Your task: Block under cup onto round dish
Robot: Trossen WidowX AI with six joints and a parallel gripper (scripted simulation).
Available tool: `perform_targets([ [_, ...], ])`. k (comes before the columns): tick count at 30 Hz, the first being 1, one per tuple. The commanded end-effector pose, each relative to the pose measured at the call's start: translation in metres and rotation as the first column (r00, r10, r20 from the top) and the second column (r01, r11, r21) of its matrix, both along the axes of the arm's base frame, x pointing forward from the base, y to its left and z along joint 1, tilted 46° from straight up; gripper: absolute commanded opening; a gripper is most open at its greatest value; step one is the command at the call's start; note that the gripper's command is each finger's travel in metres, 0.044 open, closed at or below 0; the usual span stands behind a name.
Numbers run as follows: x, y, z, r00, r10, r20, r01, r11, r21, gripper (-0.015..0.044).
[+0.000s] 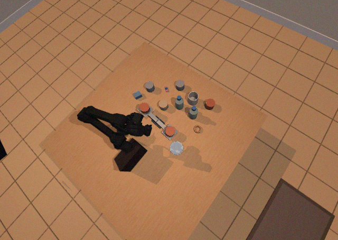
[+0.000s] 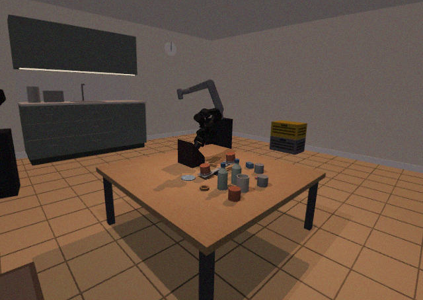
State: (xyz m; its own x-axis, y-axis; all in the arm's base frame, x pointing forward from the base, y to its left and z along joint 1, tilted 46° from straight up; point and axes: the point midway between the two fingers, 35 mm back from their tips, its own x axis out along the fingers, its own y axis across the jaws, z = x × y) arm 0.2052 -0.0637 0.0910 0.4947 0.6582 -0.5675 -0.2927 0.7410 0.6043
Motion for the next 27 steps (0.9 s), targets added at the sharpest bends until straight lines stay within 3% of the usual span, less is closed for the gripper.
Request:
perform_targets([
  [1,0.01,-0.005,-0.008,0.992,0.116,0.038,-0.114,0.992,-0.062,0.044],
  [14,0.043,-0.013,-0.044,0.863,0.488,0.129,-0.45,0.86,-0.24,0.044],
  [27,0.075,-0.009,-0.095,0.575,0.797,0.186,-0.696,0.596,-0.4,0.044],
])
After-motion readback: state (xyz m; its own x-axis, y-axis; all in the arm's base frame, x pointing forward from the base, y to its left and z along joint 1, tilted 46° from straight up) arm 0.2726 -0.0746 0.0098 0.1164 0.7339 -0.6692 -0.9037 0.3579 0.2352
